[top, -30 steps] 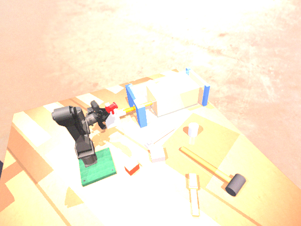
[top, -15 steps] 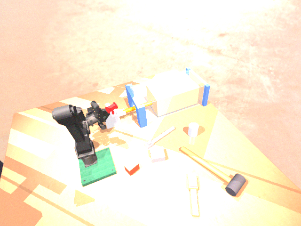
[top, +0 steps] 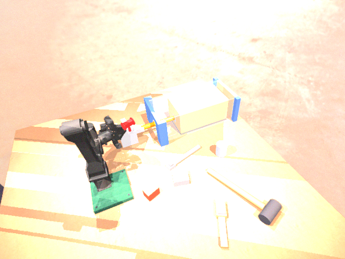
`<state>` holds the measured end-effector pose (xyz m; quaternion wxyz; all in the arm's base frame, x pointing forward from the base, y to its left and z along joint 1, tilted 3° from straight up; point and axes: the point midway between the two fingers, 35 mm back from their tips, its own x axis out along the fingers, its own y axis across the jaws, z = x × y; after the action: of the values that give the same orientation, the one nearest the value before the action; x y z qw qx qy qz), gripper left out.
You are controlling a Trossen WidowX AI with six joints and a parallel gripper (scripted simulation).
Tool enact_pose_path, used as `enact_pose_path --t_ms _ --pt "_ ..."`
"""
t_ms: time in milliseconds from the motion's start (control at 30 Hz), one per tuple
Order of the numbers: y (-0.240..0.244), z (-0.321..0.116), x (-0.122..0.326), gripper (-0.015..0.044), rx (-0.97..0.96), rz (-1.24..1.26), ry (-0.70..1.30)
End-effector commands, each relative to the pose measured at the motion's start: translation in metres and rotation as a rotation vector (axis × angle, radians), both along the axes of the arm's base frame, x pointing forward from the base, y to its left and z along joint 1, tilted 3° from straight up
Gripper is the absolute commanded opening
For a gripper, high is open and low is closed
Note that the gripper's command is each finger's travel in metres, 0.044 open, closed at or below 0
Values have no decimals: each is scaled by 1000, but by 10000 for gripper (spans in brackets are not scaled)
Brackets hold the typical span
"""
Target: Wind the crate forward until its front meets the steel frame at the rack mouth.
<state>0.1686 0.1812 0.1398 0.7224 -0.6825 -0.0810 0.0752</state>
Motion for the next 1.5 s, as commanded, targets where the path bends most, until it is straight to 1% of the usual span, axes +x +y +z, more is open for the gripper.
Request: enact_pose_path --t_ms 0,1467 --pt "0 -1 0 0 1 0 -1" --pt "0 -6 0 0 1 0 -1"
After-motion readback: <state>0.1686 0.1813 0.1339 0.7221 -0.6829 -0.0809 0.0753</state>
